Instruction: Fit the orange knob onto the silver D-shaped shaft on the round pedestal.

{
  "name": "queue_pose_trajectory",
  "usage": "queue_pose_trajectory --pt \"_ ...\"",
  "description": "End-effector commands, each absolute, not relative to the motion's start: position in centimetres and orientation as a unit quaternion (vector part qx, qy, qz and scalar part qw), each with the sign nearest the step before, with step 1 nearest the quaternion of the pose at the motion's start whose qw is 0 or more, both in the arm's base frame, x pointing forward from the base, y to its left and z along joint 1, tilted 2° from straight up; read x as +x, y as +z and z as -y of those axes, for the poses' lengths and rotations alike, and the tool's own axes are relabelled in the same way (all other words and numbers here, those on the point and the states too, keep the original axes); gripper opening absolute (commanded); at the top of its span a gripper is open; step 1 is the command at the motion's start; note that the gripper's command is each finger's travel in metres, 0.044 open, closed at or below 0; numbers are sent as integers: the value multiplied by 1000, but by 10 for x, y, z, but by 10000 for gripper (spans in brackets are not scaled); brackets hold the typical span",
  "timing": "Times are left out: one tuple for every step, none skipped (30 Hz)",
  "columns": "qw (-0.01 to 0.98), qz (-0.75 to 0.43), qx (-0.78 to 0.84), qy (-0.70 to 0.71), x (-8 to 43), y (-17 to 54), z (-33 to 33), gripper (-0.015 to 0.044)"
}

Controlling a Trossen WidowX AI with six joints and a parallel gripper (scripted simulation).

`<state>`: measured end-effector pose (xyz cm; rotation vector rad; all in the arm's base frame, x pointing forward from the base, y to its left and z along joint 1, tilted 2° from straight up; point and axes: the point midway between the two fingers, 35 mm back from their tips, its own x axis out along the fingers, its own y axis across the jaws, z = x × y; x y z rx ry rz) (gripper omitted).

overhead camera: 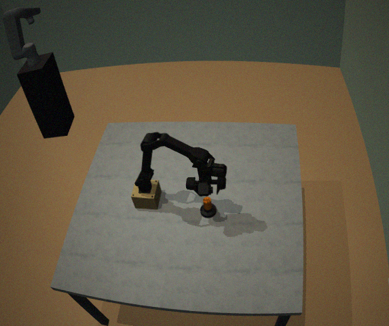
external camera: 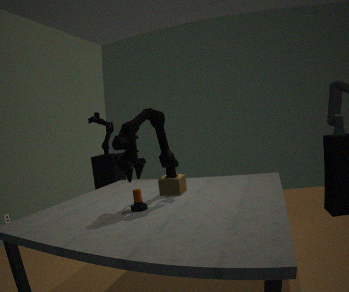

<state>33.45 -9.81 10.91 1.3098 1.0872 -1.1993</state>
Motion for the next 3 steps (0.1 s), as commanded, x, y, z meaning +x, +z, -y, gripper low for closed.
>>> queue_pose_trajectory --pt "499 -459 538 -501 333 108 98 440" --pt "499 -459 538 -501 333 108 98 440" --pt "499 -459 538 -501 333 108 98 440"
